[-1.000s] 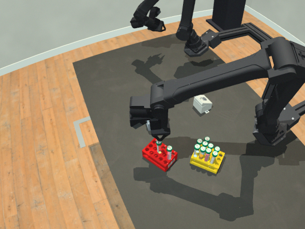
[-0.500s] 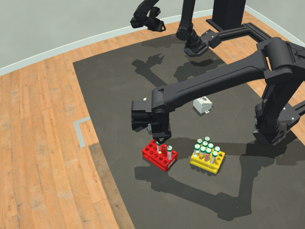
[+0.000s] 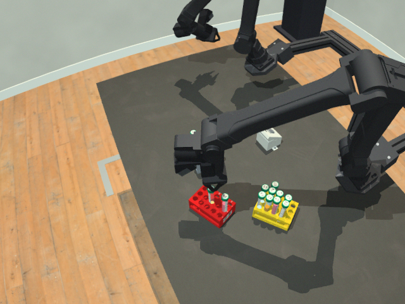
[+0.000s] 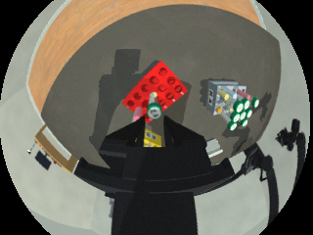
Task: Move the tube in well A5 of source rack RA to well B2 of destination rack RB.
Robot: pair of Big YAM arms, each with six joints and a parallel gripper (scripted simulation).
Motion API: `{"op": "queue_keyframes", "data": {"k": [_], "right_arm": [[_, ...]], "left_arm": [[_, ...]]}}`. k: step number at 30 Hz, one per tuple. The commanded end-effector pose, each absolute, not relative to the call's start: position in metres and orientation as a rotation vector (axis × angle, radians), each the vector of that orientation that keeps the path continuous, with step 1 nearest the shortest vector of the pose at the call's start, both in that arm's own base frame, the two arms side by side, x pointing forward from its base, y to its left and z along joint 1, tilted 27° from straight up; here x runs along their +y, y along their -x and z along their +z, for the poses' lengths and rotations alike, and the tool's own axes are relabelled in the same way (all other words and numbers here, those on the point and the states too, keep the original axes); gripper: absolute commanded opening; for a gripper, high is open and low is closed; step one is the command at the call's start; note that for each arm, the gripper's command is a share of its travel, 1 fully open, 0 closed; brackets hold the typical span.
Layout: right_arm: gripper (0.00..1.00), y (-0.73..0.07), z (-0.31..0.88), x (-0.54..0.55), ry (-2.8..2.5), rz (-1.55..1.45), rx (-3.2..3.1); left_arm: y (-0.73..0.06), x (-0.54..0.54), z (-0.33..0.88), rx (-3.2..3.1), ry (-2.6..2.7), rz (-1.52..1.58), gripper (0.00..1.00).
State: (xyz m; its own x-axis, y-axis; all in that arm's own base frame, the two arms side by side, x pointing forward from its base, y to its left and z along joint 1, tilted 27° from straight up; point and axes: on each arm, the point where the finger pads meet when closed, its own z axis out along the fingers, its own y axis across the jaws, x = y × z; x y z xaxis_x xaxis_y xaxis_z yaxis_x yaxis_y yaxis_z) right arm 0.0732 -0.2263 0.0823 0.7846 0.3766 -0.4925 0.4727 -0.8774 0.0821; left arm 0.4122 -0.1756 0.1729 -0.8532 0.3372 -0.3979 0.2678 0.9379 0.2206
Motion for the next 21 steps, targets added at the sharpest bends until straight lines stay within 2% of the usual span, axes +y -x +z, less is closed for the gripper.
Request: {"op": "queue_keyframes", "data": {"k": [1, 21], "right_arm": [[0.30, -0.077, 0.088, -0.232, -2.764, -0.689, 0.657], [0.30, -0.077, 0.088, -0.232, -2.764, -0.689, 0.657]], "left_arm": [[-0.425, -0.175, 0.177, 2.639, -0.422, 0.209, 0.30], [-0.420, -0.170, 0.160, 2.656, -0.429, 0.219, 0.30]]}}
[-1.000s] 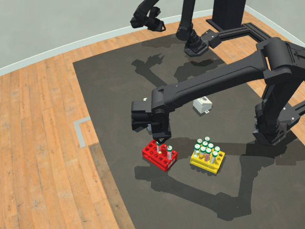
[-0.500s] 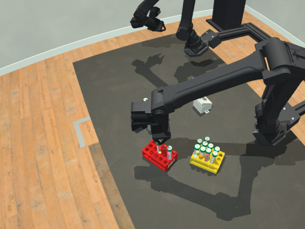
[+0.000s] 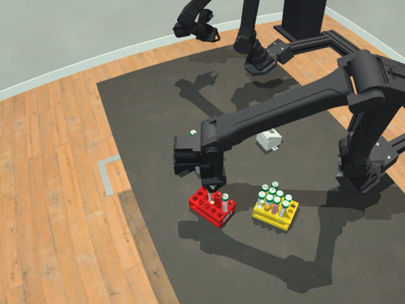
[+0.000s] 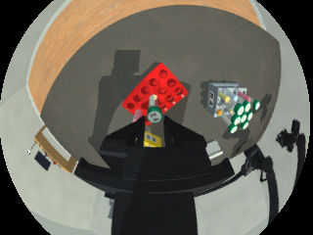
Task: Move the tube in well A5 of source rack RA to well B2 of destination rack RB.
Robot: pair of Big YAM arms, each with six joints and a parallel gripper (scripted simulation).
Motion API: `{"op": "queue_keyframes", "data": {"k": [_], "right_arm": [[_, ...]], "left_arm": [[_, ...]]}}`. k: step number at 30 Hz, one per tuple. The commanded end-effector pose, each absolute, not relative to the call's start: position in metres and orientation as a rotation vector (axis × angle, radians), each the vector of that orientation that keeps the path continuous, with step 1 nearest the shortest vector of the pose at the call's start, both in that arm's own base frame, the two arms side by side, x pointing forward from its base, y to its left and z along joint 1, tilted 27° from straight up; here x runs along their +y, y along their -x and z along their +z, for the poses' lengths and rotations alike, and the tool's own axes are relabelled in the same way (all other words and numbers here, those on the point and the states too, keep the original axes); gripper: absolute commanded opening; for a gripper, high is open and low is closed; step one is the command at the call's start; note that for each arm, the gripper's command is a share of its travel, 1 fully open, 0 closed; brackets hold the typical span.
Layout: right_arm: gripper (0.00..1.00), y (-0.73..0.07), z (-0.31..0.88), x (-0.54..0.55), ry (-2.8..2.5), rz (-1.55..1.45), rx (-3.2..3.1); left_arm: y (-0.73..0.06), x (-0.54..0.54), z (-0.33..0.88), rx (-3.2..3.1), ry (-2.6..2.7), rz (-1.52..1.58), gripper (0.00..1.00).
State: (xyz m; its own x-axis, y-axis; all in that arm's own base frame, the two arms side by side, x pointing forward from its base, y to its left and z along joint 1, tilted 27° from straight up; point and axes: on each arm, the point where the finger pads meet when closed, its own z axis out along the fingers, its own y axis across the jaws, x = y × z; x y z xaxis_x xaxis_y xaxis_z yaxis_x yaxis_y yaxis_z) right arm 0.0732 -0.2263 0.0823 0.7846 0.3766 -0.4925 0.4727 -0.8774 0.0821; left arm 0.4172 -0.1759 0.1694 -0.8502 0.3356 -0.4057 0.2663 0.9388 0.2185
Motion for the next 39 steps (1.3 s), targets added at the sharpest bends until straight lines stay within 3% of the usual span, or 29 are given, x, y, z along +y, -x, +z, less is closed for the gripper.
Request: {"op": "queue_keyframes", "data": {"k": [1, 22, 23, 39], "right_arm": [[0.30, -0.0772, 0.0885, -0.2317, -2.764, -0.689, 0.657], [0.30, -0.0772, 0.0885, -0.2317, -2.764, -0.689, 0.657], [0.30, -0.0772, 0.0885, -0.2317, -2.764, -0.689, 0.657], [0.30, -0.0772, 0.0885, -0.2317, -2.764, -0.689, 0.657]], "left_arm": [[-0.4199, -0.1703, 0.1584, 2.658, -0.430, 0.221, 0.30], [-0.4203, -0.1702, 0.1573, 2.651, -0.429, 0.215, 0.30], [-0.4203, -0.1702, 0.1573, 2.651, -0.429, 0.215, 0.00], [-0.4203, -0.1702, 0.1573, 2.650, -0.428, 0.215, 0.00]]}}
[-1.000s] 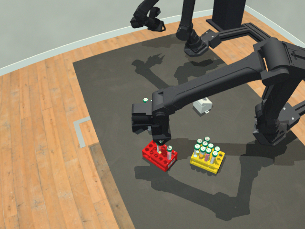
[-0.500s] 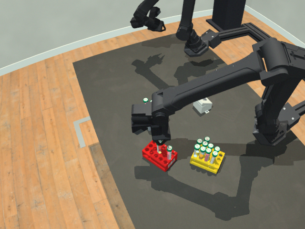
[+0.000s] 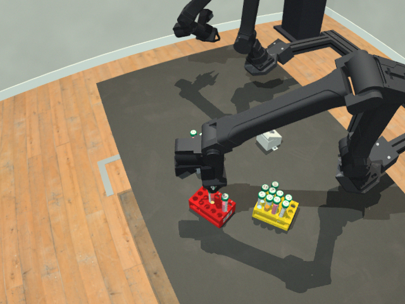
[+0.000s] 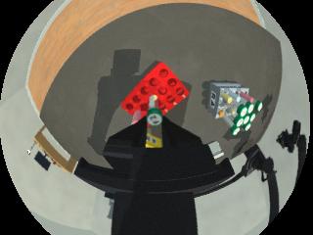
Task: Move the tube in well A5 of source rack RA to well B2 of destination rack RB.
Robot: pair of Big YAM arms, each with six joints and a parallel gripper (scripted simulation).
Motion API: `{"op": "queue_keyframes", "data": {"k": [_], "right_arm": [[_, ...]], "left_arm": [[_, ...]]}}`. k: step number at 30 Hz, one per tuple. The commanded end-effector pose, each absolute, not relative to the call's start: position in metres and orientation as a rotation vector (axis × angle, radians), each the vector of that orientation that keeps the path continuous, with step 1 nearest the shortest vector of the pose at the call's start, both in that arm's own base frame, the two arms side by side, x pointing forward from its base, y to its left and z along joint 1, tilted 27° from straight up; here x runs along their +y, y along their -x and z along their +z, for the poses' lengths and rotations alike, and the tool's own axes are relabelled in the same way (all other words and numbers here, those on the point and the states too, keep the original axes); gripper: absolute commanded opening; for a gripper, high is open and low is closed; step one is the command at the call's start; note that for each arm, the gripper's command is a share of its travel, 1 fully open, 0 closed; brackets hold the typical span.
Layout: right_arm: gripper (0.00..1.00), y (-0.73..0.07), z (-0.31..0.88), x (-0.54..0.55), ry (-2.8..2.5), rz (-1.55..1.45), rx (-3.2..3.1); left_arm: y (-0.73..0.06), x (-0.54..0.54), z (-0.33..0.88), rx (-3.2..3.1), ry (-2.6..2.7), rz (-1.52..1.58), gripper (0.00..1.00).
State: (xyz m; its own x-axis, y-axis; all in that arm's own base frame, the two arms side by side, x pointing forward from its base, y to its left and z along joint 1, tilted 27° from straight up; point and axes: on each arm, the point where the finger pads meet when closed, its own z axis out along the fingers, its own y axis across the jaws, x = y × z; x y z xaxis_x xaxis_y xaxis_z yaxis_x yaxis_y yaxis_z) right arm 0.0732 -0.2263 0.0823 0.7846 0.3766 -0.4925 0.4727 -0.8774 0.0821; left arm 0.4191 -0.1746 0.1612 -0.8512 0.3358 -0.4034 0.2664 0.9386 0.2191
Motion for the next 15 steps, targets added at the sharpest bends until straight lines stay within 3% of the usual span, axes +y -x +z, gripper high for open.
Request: {"op": "queue_keyframes", "data": {"k": [1, 15], "right_arm": [[0.30, -0.0772, 0.0885, -0.2317, -2.764, -0.689, 0.657], [0.30, -0.0772, 0.0885, -0.2317, -2.764, -0.689, 0.657]], "left_arm": [[-0.4203, -0.1702, 0.1573, 2.650, -0.428, 0.215, 0.00], [-0.4172, -0.1703, 0.1615, 2.650, -0.429, 0.214, 0.00]]}}
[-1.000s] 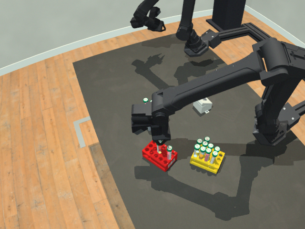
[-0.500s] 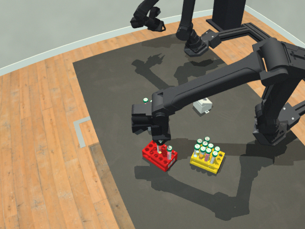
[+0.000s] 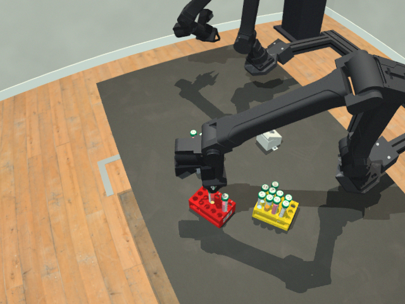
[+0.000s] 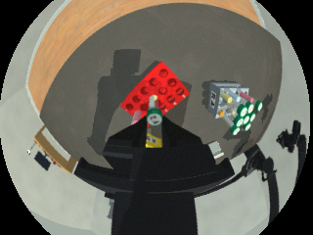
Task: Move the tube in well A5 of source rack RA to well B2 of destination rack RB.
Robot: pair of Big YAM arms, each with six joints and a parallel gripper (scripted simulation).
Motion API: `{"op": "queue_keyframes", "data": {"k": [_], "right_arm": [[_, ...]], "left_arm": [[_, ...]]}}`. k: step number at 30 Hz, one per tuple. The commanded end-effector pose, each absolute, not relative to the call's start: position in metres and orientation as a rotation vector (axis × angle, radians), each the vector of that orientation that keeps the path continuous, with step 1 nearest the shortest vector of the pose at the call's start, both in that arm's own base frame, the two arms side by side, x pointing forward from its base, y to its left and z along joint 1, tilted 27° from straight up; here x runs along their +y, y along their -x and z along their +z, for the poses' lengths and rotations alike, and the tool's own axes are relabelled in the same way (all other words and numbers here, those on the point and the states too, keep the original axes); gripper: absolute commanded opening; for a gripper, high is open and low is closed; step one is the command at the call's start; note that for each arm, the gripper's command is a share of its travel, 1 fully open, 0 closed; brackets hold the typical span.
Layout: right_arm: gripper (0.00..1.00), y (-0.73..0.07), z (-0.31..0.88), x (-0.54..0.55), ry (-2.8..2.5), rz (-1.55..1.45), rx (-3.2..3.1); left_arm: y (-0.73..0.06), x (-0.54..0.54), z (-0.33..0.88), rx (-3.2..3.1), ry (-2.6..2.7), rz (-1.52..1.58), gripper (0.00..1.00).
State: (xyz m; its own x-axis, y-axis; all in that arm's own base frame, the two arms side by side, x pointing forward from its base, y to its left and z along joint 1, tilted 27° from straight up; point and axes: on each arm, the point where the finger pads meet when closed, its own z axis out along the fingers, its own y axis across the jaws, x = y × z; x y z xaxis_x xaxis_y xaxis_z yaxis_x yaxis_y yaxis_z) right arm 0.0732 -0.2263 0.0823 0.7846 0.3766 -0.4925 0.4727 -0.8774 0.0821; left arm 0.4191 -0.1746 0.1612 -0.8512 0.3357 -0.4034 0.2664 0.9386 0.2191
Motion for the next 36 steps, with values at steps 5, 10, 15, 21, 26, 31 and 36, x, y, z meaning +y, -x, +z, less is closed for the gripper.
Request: {"op": "queue_keyframes", "data": {"k": [5, 10, 15, 21, 26, 31, 36], "right_arm": [[0.30, -0.077, 0.088, -0.232, -2.764, -0.689, 0.657], [0.30, -0.077, 0.088, -0.232, -2.764, -0.689, 0.657], [0.30, -0.077, 0.088, -0.232, -2.764, -0.689, 0.657], [0.30, -0.077, 0.088, -0.232, -2.764, -0.689, 0.657], [0.30, -0.077, 0.088, -0.232, -2.764, -0.689, 0.657], [0.30, -0.077, 0.088, -0.232, -2.764, -0.689, 0.657], [0.30, -0.077, 0.088, -0.232, -2.764, -0.689, 0.657]], "left_arm": [[-0.413, -0.171, 0.168, 2.646, -0.429, 0.210, 0.00], [-0.412, -0.175, 0.167, 2.650, -0.433, 0.209, 0.00], [-0.424, -0.187, 0.191, 2.606, -0.425, 0.183, 0.00], [-0.427, -0.189, 0.188, 2.621, -0.433, 0.194, 0.00], [-0.429, -0.189, 0.187, 2.628, -0.432, 0.199, 0.00], [-0.428, -0.191, 0.193, 2.622, -0.433, 0.195, 0.00], [-0.425, -0.190, 0.209, 2.599, -0.419, 0.181, 0.00]]}}
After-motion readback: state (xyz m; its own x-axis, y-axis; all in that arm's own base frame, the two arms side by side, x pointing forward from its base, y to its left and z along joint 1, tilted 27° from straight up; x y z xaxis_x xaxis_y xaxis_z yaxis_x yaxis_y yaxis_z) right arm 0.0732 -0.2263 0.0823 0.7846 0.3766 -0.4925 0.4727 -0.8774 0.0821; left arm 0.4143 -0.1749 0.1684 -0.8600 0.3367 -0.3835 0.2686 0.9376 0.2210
